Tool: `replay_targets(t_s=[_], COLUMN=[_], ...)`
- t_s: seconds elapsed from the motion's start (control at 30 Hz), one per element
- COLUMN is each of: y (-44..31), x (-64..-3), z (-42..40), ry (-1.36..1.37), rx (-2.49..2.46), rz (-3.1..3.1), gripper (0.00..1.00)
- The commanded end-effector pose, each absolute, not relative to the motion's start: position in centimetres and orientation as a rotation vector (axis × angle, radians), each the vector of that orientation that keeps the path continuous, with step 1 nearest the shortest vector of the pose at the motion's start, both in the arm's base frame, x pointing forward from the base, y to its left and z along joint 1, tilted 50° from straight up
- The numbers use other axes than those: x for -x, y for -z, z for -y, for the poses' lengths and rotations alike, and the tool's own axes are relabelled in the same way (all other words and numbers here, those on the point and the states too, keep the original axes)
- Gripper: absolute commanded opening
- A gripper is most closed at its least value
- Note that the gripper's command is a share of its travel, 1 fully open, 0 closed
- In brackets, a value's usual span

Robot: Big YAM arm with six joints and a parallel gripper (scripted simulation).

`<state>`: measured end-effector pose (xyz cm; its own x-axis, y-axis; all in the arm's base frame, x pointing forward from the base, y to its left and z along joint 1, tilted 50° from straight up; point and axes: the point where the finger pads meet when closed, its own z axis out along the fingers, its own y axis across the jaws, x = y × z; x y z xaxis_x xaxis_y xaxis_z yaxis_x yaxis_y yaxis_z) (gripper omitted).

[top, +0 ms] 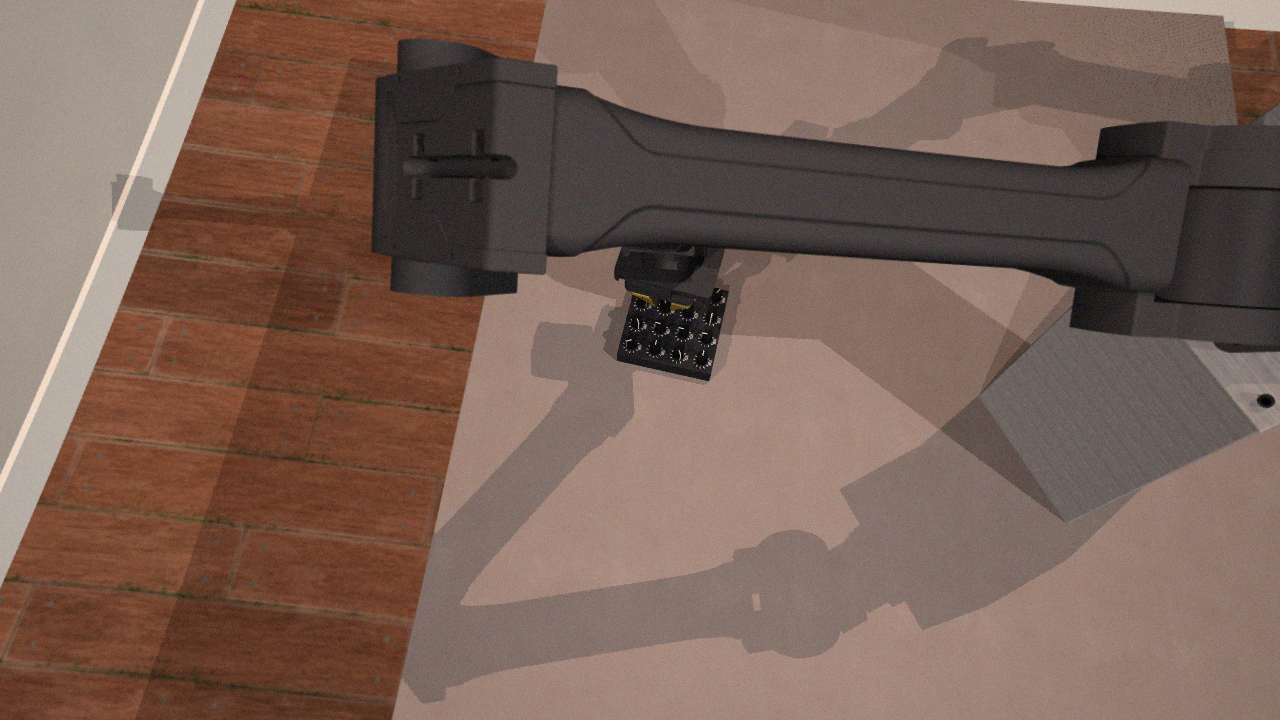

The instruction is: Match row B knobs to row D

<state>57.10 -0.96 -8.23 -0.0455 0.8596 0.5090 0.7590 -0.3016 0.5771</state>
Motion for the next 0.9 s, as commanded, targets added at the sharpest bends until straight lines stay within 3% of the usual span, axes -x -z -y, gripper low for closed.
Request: replay_targets(t_s=[0.0,0.87], y=[7.2,8.8], x=[-57.2,-57.4], z=[0.6,0.7], ry=[-1.282,-1.271], rx=[-2.075,-2.094], rz=[-1.774,-1.775], gripper=[0.18,0.18])
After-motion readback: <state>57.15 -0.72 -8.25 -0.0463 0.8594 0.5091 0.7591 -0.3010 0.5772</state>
